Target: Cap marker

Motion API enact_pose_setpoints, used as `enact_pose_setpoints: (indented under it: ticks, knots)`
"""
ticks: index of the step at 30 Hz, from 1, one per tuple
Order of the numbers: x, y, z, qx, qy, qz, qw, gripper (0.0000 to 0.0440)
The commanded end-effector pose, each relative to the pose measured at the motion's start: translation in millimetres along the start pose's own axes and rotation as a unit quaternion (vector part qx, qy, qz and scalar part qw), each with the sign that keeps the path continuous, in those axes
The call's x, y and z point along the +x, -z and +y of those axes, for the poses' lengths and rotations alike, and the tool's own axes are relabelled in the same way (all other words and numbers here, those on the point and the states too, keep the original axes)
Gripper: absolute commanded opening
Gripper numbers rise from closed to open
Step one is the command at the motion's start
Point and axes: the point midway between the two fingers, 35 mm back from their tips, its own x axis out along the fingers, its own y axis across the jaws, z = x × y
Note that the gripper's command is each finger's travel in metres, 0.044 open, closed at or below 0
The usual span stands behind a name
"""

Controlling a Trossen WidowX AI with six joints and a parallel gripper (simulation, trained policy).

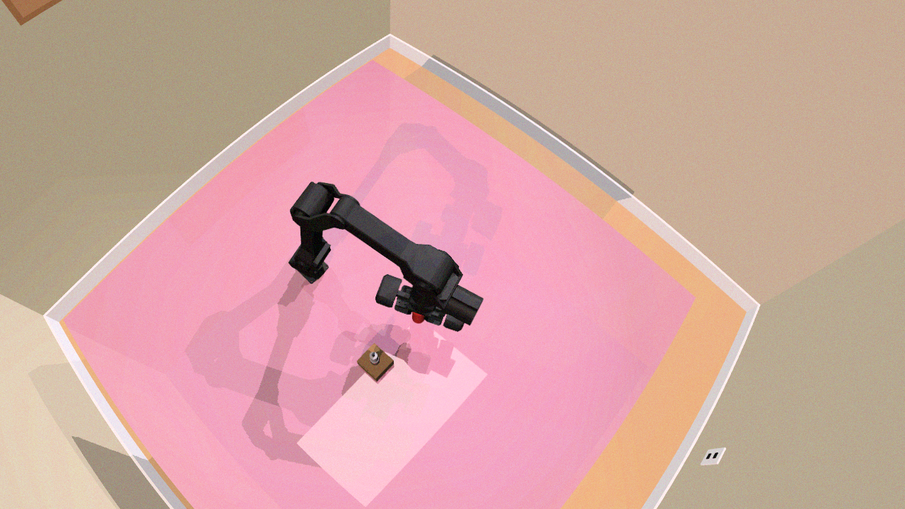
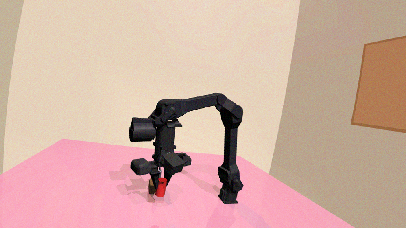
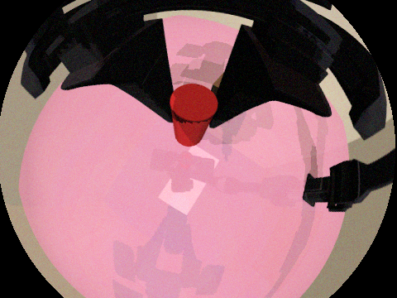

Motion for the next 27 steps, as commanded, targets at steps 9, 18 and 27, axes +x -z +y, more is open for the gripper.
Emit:
enact_pose_setpoints:
  ticks: [9, 18, 27]
  knots:
    - [-26, 32, 9, 0.024, 0.012, 0.000, 1.000, 0.0100]
    - [-38, 55, 22, 0.047, 0.008, -0.002, 0.999, 0.0087]
    - [-44, 82, 39, 0.075, 0.003, -0.004, 0.997, 0.0070]
